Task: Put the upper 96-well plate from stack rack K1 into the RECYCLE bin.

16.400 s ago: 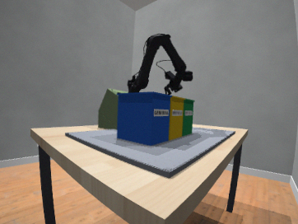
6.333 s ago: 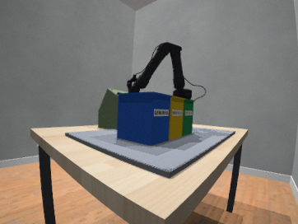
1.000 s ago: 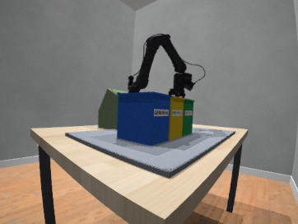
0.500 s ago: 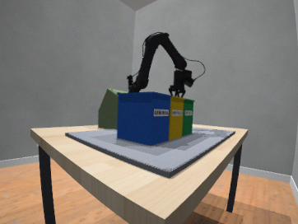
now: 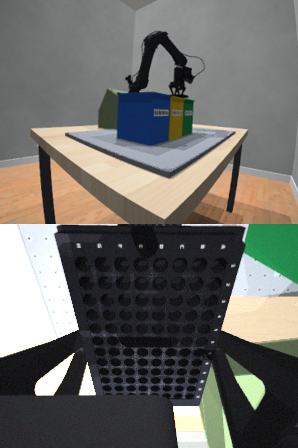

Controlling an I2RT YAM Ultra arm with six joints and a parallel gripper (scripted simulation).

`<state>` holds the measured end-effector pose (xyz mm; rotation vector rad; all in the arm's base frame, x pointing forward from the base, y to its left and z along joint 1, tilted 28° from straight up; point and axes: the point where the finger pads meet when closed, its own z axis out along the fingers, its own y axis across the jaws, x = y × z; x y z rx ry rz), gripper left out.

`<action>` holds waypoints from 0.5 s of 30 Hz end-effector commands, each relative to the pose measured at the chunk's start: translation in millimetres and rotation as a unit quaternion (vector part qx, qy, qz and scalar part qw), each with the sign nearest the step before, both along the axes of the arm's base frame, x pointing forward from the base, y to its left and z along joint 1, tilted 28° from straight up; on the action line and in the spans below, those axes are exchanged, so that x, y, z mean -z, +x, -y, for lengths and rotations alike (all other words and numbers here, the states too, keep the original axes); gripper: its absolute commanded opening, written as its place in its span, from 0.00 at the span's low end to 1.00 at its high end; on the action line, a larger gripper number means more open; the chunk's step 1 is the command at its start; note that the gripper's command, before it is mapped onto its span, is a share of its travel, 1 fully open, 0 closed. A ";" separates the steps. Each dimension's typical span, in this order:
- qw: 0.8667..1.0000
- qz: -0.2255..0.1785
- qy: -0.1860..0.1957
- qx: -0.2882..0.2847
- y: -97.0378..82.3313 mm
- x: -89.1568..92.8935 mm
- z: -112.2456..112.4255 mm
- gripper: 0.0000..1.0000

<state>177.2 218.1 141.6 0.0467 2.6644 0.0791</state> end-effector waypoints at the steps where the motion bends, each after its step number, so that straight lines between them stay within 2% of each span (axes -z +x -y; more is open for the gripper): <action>1: 1.000 0.016 0.020 -0.001 -3.5 -21.6 -2.4 0.00; 15: 1.000 0.017 0.022 -0.002 -4.3 -24.2 -3.1 0.00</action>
